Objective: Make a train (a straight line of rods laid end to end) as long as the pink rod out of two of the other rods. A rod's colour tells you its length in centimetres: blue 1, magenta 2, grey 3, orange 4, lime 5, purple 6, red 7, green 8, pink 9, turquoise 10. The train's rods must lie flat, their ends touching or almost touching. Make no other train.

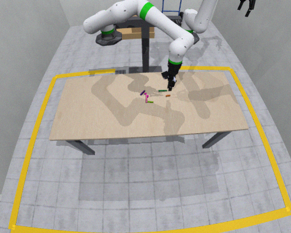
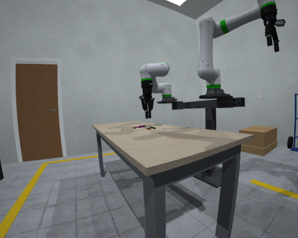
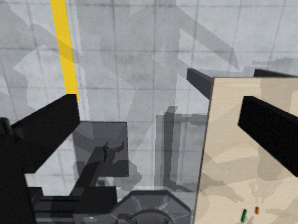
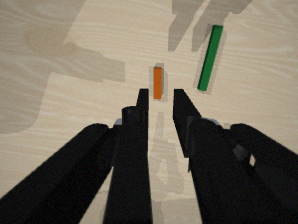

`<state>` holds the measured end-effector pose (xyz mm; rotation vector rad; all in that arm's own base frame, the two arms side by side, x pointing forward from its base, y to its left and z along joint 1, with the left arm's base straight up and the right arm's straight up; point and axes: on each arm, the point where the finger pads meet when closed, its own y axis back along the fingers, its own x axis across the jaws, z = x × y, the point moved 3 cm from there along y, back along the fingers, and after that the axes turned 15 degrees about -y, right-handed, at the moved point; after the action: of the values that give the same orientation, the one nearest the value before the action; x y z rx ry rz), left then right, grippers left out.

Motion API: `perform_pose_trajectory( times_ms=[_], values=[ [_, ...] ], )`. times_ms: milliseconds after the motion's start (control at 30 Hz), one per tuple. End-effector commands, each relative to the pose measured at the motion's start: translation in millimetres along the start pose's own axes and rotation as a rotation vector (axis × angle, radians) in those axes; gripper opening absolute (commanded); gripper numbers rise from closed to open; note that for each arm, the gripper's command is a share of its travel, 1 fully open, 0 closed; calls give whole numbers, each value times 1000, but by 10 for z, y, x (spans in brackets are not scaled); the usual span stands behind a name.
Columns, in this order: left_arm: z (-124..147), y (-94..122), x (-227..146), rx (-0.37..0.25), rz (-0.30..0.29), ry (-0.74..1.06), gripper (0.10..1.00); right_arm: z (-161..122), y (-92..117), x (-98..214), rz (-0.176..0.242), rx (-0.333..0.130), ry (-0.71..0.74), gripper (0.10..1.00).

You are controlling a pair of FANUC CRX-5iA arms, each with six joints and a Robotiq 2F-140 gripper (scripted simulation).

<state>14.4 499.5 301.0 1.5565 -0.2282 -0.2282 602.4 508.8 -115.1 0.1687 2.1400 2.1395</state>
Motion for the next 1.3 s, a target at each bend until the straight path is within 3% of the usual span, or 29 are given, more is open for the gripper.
perform_pose_trajectory(
  times_ms=[0, 33, 67, 700, 833, 900, 967, 1267],
  values=[
    [-3, 10, 1, 2, 0, 0, 1000, 7, 31, -7, -2, -2, 0, 231],
    [-3, 10, 1, 2, 0, 0, 1000, 7, 31, -7, -2, -2, 0, 231],
    [-3, 10, 1, 2, 0, 0, 1000, 7, 31, -7, -2, -2, 0, 1000],
    [-3, 10, 1, 2, 0, 0, 1000, 7, 31, -7, -2, -2, 0, 1000],
    [-3, 10, 1, 2, 0, 0, 1000, -103, 12, -83, -2, -2, -22, 1000],
    [-3, 10, 1, 2, 0, 0, 1000, -461, -48, -307, -2, -2, -92, 1000],
    [-3, 10, 1, 2, 0, 0, 1000, -571, -66, -368, -2, -2, -113, 1000],
    [-3, 10, 1, 2, 0, 0, 1000, -1532, -210, -780, -2, -2, -288, 1000]
  ],
)
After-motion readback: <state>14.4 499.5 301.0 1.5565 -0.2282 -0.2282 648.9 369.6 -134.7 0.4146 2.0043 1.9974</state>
